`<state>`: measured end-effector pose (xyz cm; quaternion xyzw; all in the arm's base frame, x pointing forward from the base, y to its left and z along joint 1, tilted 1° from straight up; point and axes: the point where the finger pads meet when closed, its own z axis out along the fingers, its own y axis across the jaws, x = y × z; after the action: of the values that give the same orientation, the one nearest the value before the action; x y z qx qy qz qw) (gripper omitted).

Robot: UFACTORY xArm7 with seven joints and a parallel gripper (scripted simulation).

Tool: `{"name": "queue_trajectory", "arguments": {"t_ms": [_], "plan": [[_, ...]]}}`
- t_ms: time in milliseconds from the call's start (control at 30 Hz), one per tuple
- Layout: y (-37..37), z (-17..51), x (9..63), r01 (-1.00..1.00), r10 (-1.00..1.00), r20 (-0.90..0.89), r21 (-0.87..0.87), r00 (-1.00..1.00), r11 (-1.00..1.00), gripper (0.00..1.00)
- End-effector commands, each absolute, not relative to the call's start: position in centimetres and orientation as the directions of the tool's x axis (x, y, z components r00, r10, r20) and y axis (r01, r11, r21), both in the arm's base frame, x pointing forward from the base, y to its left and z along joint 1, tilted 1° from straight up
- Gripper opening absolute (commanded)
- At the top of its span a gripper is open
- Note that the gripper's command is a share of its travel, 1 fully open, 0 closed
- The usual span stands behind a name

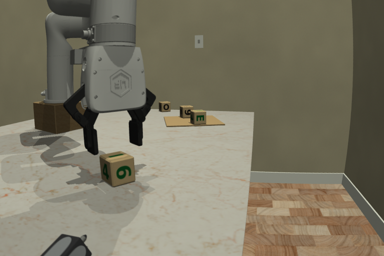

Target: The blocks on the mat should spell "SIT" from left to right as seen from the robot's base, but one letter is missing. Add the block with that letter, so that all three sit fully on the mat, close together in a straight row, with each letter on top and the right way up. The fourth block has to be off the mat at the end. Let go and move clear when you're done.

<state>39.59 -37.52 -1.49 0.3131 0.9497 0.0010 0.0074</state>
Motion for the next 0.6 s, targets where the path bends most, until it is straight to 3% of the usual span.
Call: {"name": "queue_trajectory", "arguments": {"t_ms": [0, 567], "plan": [[-37.67, -1.28, 39.75, 0.595, 0.595, -0.018, 0.006, -0.804, 0.804, 0.87], [-37.78, -1.28, 39.86, 0.595, 0.595, -0.018, 0.006, -0.804, 0.804, 0.87]]}}
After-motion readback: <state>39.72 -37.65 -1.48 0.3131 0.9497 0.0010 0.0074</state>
